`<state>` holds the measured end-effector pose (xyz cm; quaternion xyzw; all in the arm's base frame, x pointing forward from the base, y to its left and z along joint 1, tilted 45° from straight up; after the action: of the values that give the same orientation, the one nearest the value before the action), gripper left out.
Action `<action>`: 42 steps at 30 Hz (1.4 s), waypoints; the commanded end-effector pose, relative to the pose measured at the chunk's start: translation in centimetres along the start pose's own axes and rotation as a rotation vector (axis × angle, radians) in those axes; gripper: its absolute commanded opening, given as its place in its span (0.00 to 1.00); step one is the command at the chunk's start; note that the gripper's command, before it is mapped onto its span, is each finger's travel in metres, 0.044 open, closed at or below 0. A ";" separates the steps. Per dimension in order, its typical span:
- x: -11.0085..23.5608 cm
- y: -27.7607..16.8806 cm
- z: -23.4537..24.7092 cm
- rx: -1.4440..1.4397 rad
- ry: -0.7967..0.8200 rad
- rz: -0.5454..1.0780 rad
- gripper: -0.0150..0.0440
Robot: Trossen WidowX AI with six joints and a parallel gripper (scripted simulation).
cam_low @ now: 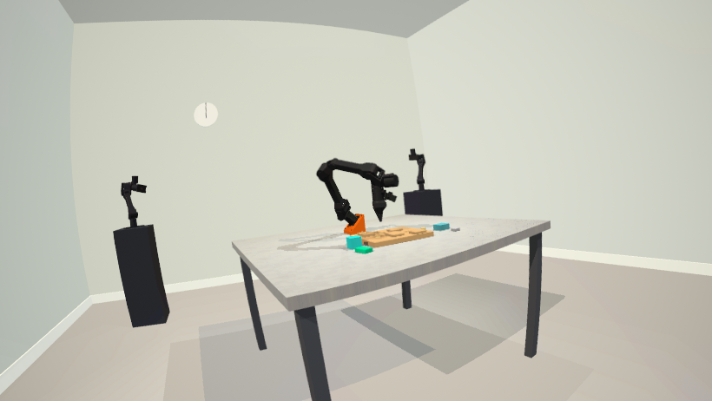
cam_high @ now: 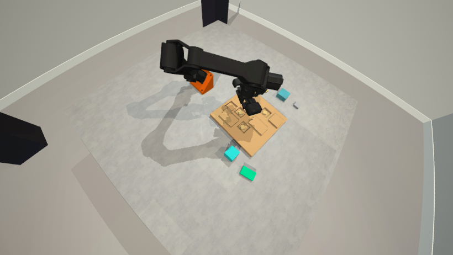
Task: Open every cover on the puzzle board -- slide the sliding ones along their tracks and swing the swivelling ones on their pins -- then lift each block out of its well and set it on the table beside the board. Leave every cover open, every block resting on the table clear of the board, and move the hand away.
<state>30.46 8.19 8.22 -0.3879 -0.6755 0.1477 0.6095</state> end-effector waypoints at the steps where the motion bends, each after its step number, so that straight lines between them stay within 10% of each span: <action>1: -0.6 0.0 0.0 0.008 0.001 -0.002 0.50; 42: -3.2 0.0 0.0 0.007 0.000 -0.001 0.50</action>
<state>30.29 5.88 5.94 -0.3863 -0.6743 0.1479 0.6117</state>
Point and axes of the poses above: the point midway between the two fingers, 35 mm back from their tips, its own x axis back along the fingers, its own z axis across the jaws, y = z × x, the point moved 8 cm from there along x, back along the fingers, and after that the axes turned 8 degrees about x, right-handed, at the moved point
